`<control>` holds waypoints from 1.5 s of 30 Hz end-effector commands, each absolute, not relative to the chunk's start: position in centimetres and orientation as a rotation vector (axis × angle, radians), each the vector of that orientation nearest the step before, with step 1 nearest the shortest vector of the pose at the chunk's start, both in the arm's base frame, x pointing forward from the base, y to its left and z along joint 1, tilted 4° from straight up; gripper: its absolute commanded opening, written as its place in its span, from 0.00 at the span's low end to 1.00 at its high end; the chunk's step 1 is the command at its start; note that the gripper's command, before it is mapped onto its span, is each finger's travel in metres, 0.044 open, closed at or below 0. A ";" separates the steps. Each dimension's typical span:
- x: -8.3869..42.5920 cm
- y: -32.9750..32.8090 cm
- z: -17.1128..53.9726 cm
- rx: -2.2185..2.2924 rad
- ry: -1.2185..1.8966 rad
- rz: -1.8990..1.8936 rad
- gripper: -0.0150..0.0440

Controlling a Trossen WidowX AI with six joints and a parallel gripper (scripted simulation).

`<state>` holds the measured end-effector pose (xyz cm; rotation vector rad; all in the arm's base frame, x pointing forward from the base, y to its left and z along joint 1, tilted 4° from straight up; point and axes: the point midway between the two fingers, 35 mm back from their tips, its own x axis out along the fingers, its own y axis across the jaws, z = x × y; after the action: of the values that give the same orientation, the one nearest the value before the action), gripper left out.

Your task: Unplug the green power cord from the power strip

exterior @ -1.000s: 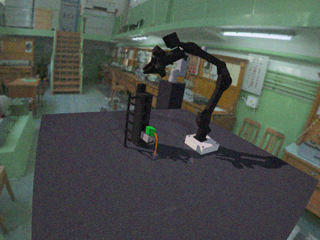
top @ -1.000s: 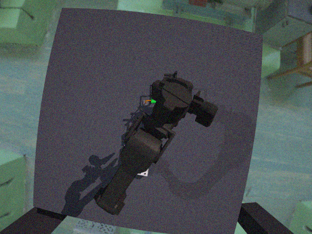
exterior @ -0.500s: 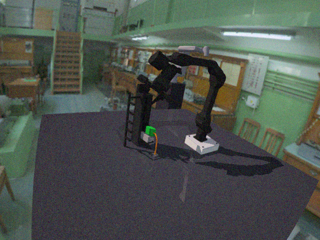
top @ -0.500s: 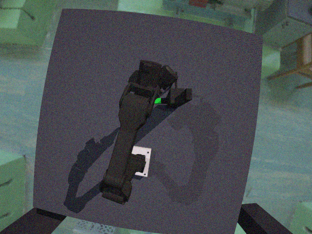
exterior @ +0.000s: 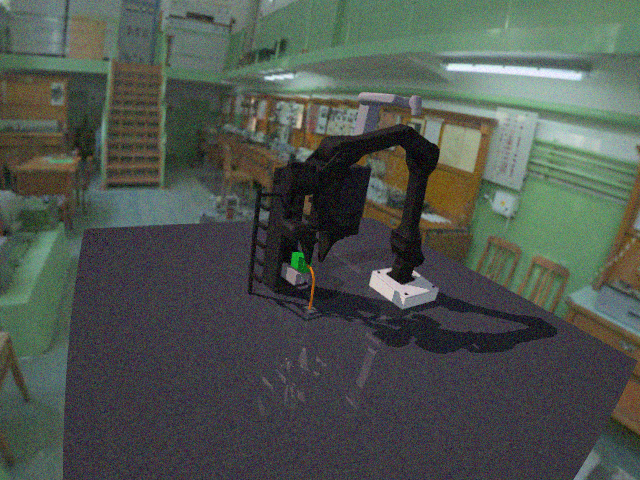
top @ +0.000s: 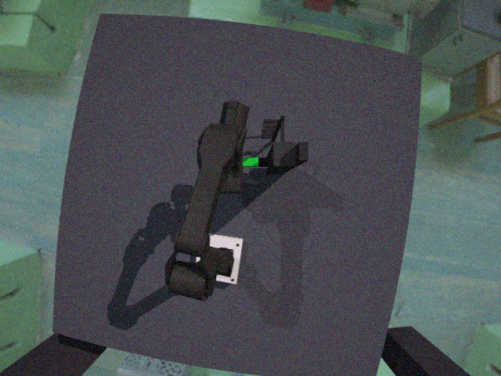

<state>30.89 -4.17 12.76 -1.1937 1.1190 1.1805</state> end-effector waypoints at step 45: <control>30.7 -7.8 11.0 -1.211 1.107 1.229 0.53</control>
<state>30.90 -7.94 11.43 -1.2143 1.1075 1.2186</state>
